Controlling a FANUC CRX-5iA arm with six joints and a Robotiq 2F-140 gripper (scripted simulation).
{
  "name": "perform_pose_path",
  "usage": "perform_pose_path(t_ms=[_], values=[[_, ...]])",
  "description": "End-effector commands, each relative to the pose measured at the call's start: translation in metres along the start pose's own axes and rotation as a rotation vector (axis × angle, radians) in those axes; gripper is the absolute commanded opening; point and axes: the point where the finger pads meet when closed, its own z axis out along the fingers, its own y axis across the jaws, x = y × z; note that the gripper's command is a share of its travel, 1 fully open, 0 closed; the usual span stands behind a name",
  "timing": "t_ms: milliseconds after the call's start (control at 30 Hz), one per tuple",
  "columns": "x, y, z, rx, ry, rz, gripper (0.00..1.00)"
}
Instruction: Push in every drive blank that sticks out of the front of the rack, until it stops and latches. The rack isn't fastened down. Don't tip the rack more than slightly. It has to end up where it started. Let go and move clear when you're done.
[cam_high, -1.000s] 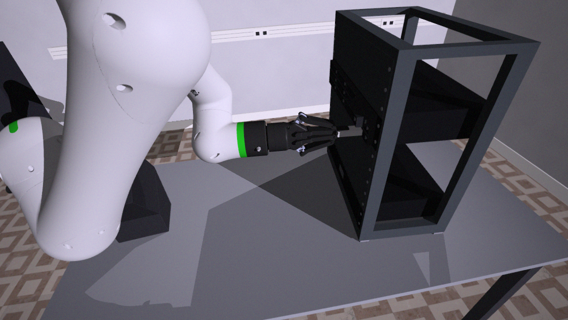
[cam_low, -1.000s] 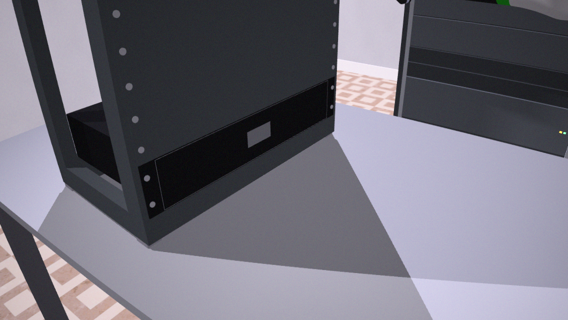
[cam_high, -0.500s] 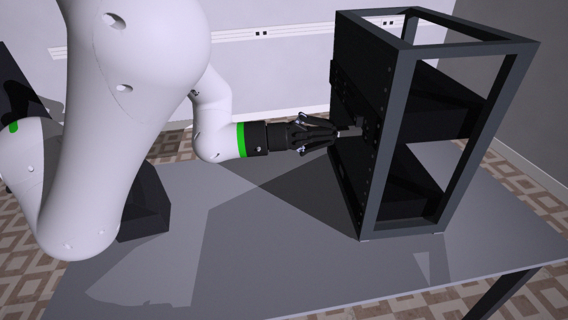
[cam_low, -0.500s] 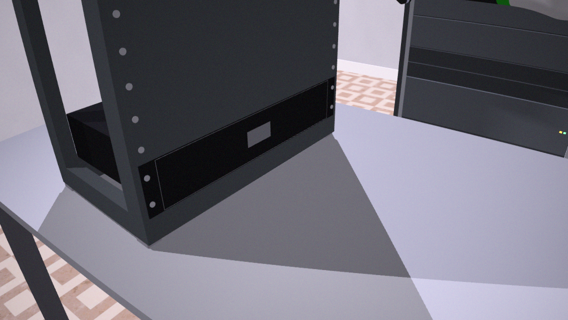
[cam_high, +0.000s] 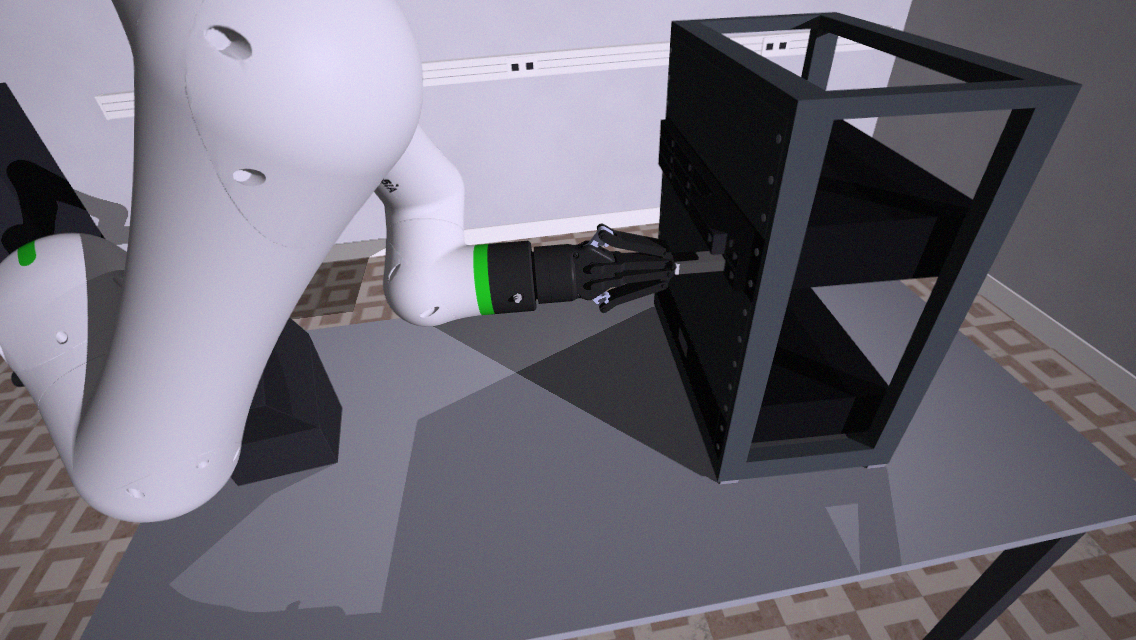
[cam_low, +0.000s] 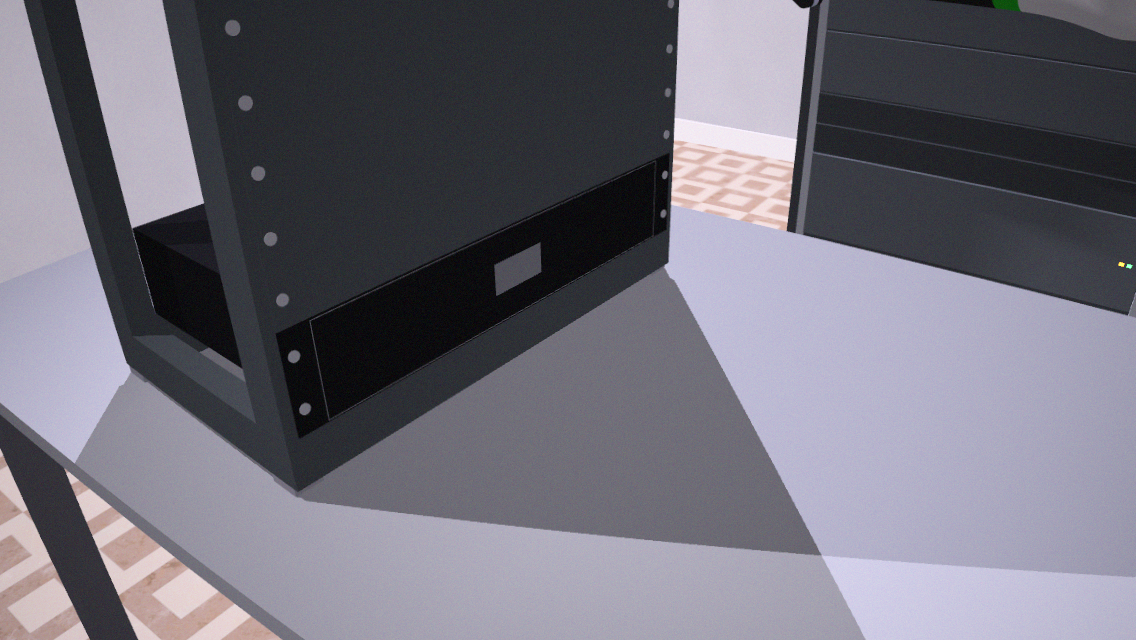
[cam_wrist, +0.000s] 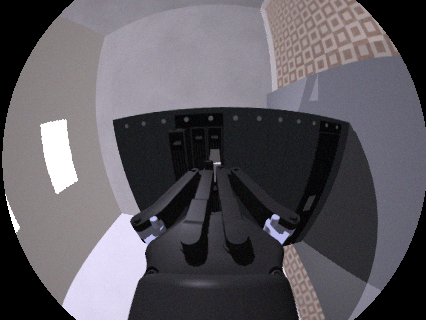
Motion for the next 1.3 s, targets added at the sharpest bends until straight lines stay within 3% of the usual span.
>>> perform_pose_path(t_ms=[0, 1100, 1267], values=[[-0.0002, -0.0010, 0.0003, 0.002, 0.000, 0.001, 0.10], [-0.0002, -0.0010, 0.0003, 0.002, 0.000, 0.001, 0.10], [-0.0002, -0.0010, -0.0078, 0.002, 0.000, 0.001, 0.10]])
